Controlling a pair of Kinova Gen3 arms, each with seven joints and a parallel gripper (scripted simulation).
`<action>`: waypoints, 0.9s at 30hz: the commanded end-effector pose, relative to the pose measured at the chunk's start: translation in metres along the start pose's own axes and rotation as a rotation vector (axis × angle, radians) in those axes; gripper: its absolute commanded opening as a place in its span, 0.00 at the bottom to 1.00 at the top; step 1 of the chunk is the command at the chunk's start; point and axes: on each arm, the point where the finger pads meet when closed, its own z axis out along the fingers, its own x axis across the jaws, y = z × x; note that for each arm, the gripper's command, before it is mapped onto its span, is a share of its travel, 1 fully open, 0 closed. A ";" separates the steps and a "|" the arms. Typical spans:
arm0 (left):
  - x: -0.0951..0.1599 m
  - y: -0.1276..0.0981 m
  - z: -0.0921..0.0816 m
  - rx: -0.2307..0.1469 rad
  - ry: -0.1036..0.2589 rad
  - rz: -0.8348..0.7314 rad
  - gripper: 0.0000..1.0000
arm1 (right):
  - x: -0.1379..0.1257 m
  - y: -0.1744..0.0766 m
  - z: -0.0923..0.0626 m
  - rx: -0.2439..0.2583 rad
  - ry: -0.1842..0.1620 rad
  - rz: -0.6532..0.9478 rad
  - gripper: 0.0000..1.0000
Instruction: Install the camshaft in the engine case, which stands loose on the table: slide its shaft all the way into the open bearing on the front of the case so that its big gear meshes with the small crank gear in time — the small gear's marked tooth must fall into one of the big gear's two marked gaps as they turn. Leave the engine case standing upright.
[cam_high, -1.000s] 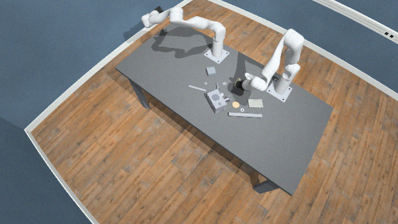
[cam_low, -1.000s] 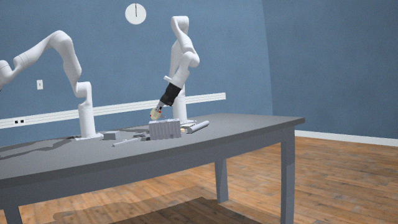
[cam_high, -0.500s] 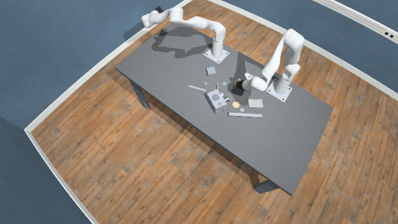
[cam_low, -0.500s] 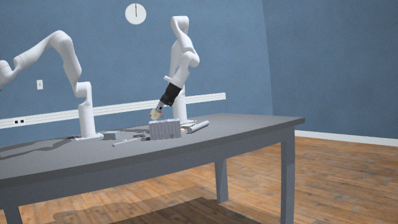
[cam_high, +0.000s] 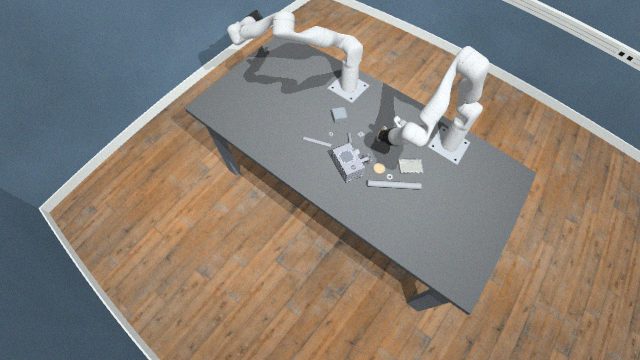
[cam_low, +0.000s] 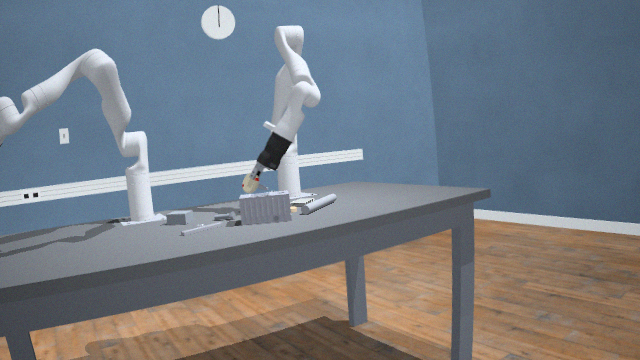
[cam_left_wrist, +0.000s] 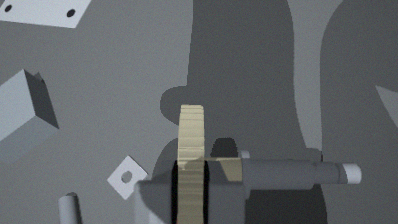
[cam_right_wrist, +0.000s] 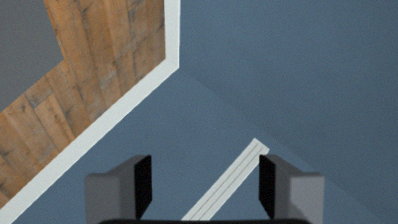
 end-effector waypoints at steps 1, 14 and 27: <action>-0.002 -0.002 -0.002 0.005 0.000 0.033 0.29 | 0.001 0.001 0.000 0.000 0.000 0.002 1.00; -0.003 0.001 -0.006 0.002 0.014 0.288 0.29 | 0.001 0.001 0.000 0.000 0.000 0.002 1.00; -0.006 0.005 -0.010 -0.001 0.033 0.587 0.29 | 0.001 0.001 0.000 0.000 0.000 0.002 1.00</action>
